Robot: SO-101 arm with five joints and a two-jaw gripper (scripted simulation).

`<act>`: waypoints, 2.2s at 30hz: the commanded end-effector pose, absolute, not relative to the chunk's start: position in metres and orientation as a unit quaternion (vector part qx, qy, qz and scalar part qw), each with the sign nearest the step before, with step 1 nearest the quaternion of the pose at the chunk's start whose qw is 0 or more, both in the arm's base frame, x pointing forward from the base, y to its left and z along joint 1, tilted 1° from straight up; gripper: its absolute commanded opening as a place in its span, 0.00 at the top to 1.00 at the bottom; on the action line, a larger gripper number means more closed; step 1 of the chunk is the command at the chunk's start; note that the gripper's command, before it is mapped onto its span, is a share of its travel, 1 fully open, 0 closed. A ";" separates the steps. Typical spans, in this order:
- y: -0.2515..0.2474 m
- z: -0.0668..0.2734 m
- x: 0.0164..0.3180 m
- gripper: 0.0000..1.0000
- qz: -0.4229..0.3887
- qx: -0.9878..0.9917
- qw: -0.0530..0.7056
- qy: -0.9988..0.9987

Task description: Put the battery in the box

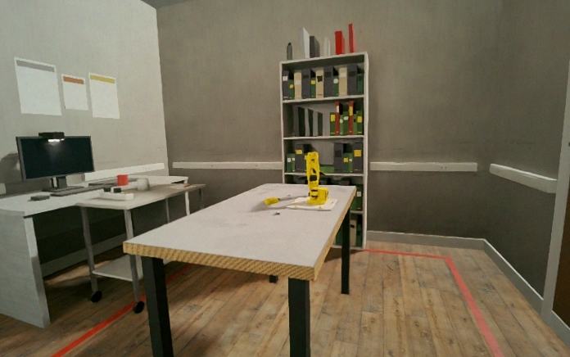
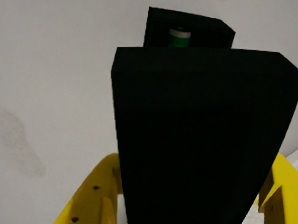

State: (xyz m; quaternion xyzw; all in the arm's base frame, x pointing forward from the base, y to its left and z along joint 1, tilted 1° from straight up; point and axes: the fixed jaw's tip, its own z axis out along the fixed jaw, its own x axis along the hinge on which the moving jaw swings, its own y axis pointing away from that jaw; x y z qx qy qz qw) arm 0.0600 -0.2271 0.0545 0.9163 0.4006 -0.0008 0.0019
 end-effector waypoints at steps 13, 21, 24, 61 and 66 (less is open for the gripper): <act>-0.227 0.054 0.056 0.77 0.000 0.933 -0.002 0.361; -0.227 0.054 0.056 0.77 0.000 0.933 -0.002 0.361; -0.227 0.054 0.056 0.77 0.000 0.933 -0.002 0.361; -0.227 0.054 0.055 0.77 0.000 0.946 -0.002 0.324; -0.227 0.054 0.055 0.77 0.000 0.946 -0.002 0.324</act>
